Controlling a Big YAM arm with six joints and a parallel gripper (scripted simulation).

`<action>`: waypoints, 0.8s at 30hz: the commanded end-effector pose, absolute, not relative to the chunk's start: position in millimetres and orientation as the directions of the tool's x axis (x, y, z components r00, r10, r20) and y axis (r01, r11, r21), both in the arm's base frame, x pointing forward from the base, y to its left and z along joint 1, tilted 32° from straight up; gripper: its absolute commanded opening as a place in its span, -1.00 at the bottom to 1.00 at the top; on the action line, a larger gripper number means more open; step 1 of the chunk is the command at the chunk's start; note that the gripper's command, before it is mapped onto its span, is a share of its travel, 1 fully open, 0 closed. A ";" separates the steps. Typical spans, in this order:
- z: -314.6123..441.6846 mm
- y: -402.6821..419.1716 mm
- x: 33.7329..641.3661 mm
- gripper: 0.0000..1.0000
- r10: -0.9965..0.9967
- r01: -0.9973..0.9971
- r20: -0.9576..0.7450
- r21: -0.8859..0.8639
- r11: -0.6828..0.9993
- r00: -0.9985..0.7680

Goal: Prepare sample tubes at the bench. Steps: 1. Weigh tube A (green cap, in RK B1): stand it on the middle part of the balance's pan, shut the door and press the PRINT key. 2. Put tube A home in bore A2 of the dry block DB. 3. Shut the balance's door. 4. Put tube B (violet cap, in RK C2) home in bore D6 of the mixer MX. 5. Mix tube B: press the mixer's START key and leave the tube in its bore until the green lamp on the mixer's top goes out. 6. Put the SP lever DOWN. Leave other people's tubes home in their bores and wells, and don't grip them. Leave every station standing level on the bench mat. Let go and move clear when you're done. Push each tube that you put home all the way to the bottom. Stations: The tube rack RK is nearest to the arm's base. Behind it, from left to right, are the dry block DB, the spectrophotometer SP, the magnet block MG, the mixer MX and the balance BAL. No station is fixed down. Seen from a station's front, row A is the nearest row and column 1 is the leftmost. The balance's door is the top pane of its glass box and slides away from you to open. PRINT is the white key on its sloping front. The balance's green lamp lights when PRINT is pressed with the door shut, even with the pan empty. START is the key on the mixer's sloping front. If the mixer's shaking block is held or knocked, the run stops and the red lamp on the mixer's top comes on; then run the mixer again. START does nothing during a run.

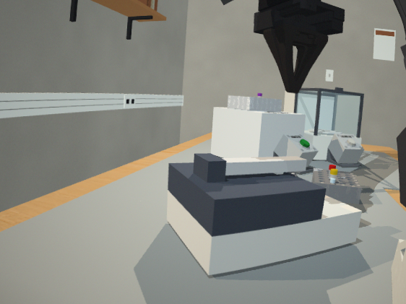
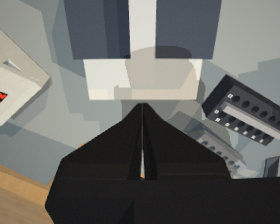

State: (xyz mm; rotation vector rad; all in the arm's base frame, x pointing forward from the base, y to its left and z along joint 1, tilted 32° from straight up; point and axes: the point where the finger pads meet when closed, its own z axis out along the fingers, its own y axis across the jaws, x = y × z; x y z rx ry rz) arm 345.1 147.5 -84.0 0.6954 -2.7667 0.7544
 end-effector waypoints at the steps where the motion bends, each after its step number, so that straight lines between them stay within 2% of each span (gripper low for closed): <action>1: -77.6 158.0 353.2 -1.00 -0.393 -0.483 0.284 -0.430 0.763 -0.874; 24: -78.5 155.6 354.1 -1.00 -0.394 -0.481 0.279 -0.429 0.764 -0.876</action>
